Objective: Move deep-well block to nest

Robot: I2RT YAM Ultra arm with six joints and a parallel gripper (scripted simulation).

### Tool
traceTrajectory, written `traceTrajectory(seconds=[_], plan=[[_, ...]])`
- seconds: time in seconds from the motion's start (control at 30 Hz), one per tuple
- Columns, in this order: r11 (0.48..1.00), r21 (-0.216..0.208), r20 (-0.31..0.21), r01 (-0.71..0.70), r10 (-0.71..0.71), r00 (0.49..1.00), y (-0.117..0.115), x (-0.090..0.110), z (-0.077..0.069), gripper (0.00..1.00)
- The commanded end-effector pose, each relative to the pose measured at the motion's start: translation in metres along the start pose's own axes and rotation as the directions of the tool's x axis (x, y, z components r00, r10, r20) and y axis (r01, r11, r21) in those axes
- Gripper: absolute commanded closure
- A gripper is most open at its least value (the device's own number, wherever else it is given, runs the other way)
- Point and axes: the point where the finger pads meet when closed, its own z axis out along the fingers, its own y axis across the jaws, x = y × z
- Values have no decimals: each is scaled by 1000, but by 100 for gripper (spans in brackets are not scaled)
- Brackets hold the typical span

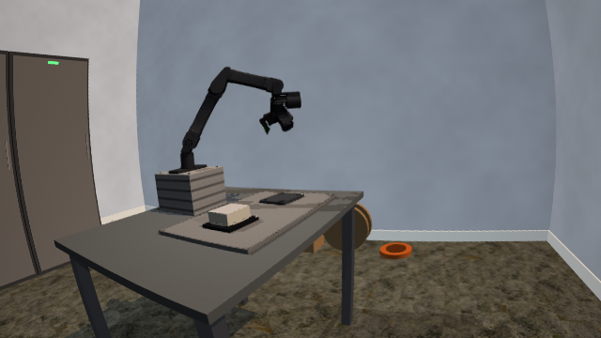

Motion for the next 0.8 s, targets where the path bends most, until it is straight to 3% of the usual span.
traceTrajectory(seconds=[0.0, 0.53, 0.7, 0.77], plan=[[1000, -8, 2, 10, -10, 1000, 2, 3, -3, 0], [1000, -8, 2, 10, -10, 1000, 2, 3, -3, 0], [988, -25, 72, 153, -151, 986, 1, -18, -16, 0], [988, -25, 72, 153, -151, 986, 0, -24, -19, 0]])
